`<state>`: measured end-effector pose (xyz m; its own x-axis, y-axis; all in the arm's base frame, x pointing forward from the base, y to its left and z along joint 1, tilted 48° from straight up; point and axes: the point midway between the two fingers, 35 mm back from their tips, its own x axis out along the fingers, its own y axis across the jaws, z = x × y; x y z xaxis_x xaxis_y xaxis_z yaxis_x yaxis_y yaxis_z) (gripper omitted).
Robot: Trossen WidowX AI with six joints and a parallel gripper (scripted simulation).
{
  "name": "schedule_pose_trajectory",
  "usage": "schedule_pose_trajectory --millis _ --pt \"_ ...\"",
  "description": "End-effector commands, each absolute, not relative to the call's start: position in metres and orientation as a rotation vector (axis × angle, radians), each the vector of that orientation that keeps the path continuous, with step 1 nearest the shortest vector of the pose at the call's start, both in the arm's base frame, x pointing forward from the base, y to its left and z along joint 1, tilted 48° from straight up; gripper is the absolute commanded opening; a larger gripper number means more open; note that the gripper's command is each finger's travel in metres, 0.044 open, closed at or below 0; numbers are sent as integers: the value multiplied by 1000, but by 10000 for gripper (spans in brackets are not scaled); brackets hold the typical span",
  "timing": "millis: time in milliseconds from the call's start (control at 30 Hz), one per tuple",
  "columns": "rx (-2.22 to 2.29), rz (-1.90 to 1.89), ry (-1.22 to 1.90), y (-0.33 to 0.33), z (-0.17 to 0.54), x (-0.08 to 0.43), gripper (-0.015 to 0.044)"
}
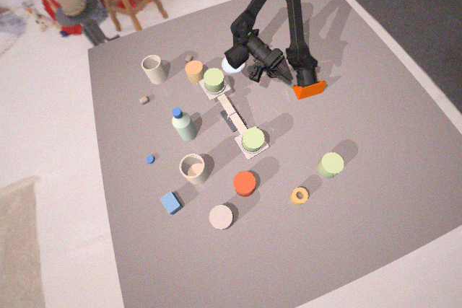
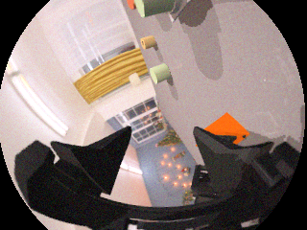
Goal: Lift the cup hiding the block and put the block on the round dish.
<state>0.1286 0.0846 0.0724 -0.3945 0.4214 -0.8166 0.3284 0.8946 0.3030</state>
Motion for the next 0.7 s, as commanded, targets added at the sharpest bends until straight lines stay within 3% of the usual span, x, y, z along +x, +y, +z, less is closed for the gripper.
schedule_pose_trajectory --millis 0,667 --pt "537 110 2015 84 72 129 426" --pt "-85 -27 1883 79 67 142 440"
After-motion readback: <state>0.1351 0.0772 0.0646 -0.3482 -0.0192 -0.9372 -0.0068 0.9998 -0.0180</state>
